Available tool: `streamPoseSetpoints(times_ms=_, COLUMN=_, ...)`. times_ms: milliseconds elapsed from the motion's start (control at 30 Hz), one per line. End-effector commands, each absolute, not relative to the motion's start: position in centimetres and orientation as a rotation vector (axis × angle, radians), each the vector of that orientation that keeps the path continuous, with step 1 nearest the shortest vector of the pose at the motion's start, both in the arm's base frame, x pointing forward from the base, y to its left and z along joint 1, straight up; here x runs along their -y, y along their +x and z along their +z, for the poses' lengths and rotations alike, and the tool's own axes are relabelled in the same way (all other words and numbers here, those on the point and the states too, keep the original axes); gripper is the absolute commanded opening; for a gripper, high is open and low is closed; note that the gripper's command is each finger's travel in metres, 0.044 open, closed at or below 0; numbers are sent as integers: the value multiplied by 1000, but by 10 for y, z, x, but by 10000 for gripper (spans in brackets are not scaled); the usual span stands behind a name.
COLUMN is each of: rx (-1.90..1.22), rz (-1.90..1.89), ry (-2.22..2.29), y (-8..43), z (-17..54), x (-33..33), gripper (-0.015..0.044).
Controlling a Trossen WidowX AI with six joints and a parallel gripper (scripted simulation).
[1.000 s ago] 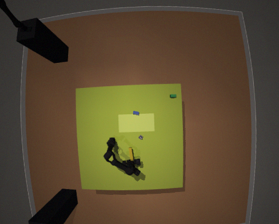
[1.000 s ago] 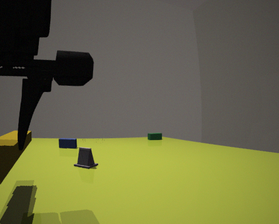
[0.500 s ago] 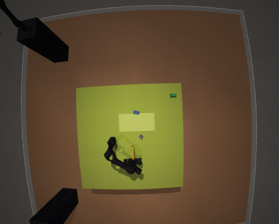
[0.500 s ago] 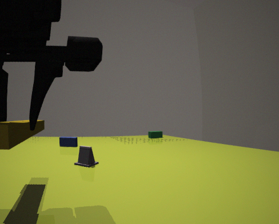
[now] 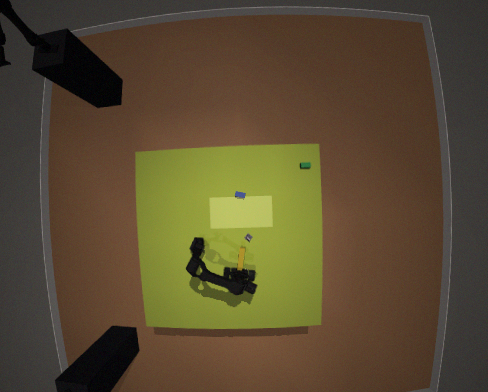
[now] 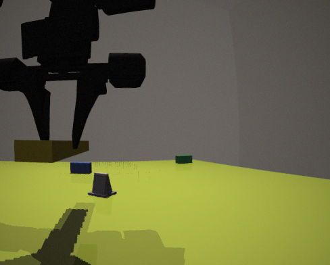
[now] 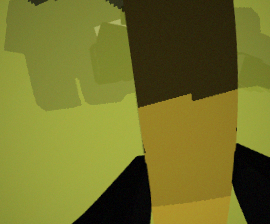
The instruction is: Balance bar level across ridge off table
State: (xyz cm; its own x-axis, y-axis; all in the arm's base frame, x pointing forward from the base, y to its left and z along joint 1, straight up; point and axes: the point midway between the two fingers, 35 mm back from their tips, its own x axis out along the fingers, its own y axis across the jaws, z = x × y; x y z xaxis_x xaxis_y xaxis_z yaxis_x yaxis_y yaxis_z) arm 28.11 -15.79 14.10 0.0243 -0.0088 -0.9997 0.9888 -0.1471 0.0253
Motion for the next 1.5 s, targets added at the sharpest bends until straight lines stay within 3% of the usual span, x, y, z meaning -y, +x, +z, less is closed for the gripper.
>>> streamPoseSetpoints(times_ms=0, rx=-1084, rz=-1337, ry=1356, y=290, z=142, x=148, gripper=0)
streamPoseSetpoints(times_ms=1467, rx=-773, rz=-1684, ry=1730, y=327, z=143, x=-4, gripper=0)
